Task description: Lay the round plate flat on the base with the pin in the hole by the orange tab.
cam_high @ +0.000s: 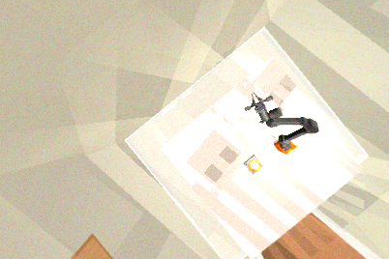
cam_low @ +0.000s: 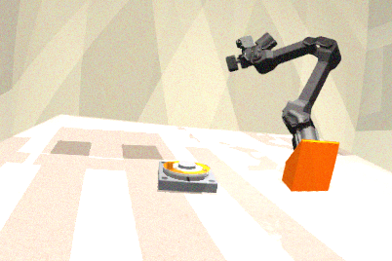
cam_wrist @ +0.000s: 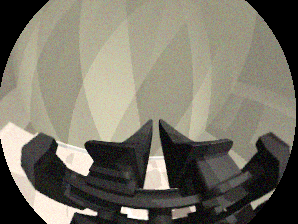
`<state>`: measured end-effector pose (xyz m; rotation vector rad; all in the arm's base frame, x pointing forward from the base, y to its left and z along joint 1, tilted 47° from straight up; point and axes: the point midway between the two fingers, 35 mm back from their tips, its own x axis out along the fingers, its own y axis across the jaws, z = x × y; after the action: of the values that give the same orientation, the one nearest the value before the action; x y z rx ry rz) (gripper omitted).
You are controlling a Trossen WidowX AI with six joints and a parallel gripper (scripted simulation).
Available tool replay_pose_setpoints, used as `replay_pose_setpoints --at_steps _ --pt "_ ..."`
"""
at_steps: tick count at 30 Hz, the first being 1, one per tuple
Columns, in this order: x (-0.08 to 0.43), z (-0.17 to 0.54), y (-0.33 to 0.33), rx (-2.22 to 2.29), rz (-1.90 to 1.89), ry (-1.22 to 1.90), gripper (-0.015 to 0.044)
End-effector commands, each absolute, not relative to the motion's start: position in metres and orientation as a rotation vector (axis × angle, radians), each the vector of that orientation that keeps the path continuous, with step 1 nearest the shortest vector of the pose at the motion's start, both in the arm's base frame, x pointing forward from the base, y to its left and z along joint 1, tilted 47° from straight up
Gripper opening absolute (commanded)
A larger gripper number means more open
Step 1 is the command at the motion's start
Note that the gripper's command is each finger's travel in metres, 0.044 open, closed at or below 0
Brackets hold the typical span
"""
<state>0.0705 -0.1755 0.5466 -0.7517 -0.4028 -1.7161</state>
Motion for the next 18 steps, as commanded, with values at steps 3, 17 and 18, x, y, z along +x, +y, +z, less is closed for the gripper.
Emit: replay_pose_setpoints --at_steps 3,17,18 --pt "0.171 0.514 -0.207 -0.676 -1.443 -0.221 0.0" --pt "0.355 0.386 -0.182 -0.579 -0.918 0.205 0.0" --pt "0.365 0.375 -0.177 -0.568 -0.888 0.236 0.0"
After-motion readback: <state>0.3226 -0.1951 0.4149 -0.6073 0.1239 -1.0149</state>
